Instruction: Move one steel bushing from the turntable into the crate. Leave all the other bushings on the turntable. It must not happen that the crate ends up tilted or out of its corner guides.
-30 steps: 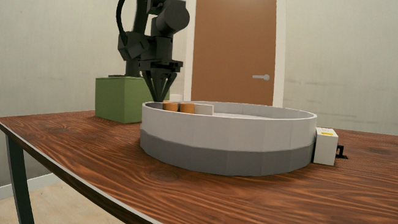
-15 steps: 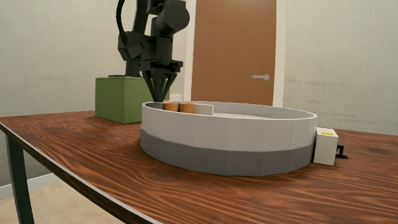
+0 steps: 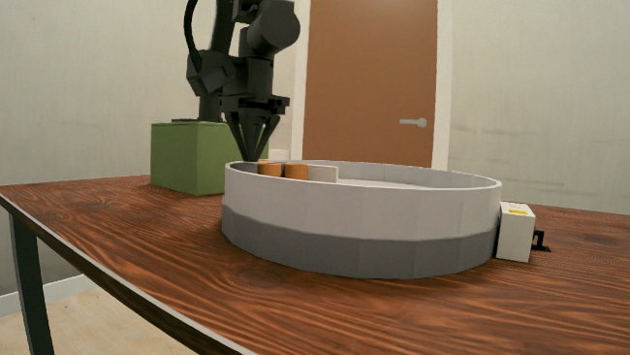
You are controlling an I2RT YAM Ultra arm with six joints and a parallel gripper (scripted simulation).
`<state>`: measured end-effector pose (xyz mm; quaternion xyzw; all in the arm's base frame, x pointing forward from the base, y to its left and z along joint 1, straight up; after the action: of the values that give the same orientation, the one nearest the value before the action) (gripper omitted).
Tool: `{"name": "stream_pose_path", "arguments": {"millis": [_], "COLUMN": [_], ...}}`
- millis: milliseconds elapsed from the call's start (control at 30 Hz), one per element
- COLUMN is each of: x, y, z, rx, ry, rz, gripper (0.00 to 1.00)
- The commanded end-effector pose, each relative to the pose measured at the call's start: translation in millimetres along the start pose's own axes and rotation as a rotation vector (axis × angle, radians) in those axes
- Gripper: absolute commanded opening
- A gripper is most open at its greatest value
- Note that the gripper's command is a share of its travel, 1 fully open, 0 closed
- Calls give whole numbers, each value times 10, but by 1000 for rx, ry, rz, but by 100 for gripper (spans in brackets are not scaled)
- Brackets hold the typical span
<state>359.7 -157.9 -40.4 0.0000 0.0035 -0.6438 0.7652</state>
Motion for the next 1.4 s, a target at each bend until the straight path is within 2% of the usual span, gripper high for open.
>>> {"name": "stream_pose_path", "arguments": {"millis": [0,1367], "x": [47,10], "y": [48,38], "z": [168,166], "rx": [28,22], "ry": [-24,-20], "rz": [5,6], "gripper": [15,15]}}
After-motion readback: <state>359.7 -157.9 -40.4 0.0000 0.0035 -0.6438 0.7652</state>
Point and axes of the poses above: the point where the finger pads meet when closed, its own z axis back along the fingers, its own y axis across the jaws, x = y × z, the point moved 2 cm from there along z, back along the fingers, and after that the axes turned 13 degrees about z, right-handed, at the moved point
